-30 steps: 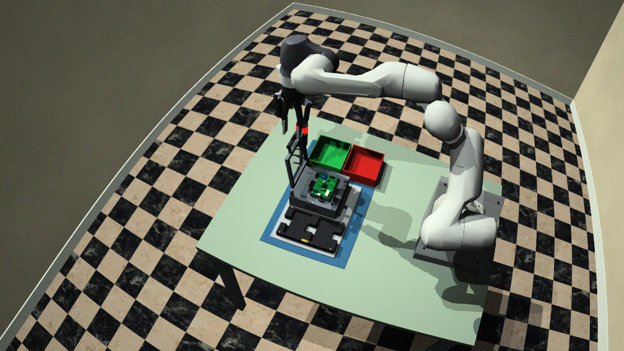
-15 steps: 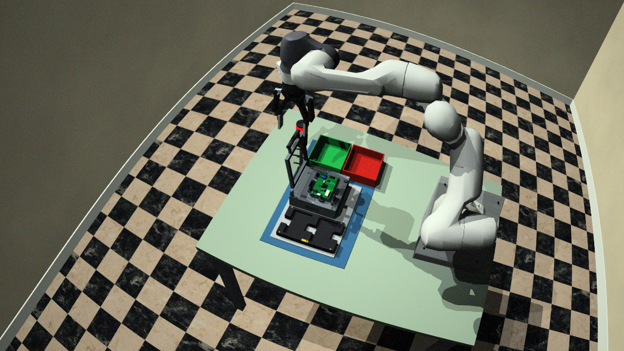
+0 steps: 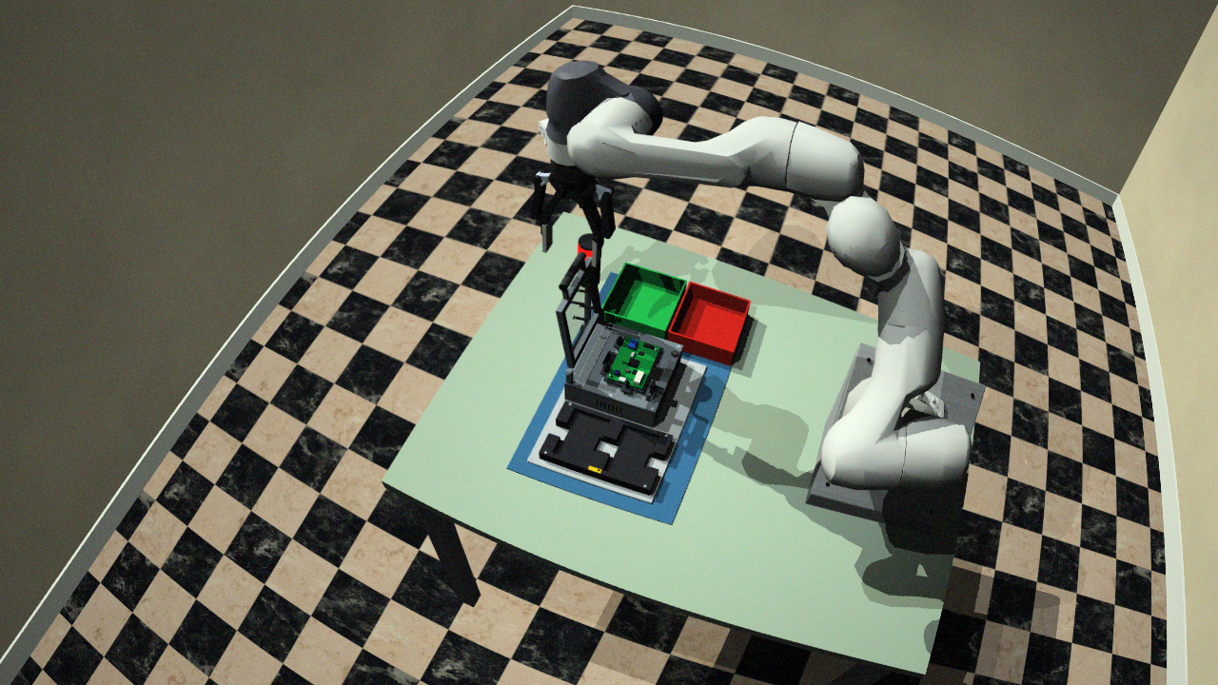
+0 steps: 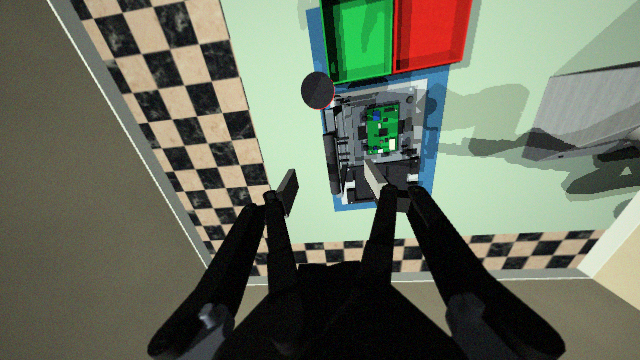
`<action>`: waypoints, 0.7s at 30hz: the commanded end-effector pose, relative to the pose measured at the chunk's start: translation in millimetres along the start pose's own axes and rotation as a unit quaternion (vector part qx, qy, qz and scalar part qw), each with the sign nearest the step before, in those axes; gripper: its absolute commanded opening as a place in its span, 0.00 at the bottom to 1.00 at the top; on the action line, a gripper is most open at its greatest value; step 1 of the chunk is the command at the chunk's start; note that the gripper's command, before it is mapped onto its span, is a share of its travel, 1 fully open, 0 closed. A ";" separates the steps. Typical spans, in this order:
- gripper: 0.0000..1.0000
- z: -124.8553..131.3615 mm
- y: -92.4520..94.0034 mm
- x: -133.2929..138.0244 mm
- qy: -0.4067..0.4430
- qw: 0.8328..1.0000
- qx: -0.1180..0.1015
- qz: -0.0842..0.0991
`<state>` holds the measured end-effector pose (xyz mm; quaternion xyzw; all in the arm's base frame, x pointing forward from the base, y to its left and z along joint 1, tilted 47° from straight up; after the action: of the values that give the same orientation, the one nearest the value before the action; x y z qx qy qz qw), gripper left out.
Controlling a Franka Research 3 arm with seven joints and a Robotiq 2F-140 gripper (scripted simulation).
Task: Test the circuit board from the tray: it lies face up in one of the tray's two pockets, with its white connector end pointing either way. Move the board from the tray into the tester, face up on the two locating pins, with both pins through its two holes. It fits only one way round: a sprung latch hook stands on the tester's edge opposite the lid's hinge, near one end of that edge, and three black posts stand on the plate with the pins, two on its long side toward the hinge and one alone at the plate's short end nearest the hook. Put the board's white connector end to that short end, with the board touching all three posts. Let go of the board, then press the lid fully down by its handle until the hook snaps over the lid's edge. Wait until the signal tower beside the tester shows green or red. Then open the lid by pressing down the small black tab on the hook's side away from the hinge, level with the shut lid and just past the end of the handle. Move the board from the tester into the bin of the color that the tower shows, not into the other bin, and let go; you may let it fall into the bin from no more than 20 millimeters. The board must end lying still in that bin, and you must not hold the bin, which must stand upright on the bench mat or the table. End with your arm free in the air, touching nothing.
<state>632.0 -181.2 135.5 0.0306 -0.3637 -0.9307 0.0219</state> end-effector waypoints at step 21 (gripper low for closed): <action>0.58 1.2 0.0 1.8 0.004 1.000 -0.001 0.001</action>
<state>631.6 -180.7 135.6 0.0310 -0.3636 -0.9308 0.0226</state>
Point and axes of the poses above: the point where the finger pads meet when closed, its own y axis back along the fingers, its own x axis across the jaws, z = x × y, the point moved 8 cm from there along y, back along the fingers, and after that the axes turned 4 degrees about y, right-handed, at the moved point
